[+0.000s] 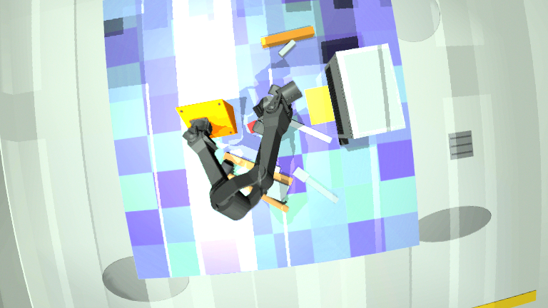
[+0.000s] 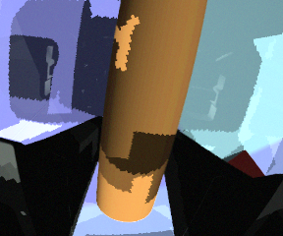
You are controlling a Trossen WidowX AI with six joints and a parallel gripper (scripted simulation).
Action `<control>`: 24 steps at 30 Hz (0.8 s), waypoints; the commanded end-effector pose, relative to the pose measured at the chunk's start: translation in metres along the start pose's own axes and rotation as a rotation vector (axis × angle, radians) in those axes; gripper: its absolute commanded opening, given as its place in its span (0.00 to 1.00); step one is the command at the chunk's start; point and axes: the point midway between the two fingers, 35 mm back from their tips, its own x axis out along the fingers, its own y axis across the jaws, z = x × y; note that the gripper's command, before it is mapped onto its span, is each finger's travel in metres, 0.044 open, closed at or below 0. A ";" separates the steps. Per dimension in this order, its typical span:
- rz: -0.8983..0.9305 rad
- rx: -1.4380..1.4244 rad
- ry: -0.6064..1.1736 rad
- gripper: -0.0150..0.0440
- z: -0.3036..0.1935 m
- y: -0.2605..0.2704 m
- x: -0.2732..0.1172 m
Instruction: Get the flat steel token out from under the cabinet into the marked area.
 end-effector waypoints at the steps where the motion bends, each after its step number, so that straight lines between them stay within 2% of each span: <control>1: 0.008 -0.007 -0.002 0.25 -0.001 0.006 -0.002; 24: 0.010 -0.007 -0.001 0.25 -0.022 0.026 -0.003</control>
